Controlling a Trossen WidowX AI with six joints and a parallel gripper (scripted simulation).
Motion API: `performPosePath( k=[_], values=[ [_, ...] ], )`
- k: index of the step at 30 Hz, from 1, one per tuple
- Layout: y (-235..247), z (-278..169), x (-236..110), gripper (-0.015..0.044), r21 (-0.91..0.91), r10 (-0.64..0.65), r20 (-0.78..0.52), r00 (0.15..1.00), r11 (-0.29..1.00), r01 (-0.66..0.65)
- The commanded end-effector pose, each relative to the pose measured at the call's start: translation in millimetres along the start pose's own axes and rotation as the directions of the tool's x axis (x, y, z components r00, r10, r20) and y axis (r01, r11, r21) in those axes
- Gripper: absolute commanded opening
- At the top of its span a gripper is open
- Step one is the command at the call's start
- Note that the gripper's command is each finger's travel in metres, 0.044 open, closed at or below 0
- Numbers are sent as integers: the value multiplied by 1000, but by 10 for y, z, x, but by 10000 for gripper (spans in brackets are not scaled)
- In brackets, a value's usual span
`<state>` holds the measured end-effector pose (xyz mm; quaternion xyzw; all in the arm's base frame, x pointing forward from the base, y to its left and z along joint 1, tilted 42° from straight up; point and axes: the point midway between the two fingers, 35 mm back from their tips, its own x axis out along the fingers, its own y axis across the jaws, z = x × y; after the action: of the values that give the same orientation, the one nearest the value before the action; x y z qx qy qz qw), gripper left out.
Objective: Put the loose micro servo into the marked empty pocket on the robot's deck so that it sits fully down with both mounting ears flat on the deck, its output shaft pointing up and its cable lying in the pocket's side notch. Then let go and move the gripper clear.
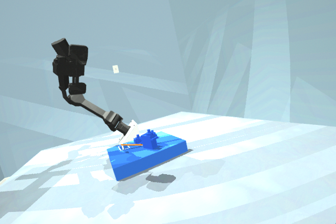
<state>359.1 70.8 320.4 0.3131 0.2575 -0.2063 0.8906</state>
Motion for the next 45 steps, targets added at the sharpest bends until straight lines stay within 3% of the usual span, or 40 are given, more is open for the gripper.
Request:
performPosePath(
  k=[1,11,23,33,45],
  values=[
    [-48,-181,187,440,-108,-69,-38,997,992,65],
    [-231,-598,567,440,-384,-244,-115,963,905,184],
    [-529,-1067,914,440,-680,-452,-163,877,695,231],
    [-822,-1426,1119,440,-869,-611,-168,773,463,177],
    [-1196,-1815,1261,440,-984,-770,-131,624,177,12]
  ],
)
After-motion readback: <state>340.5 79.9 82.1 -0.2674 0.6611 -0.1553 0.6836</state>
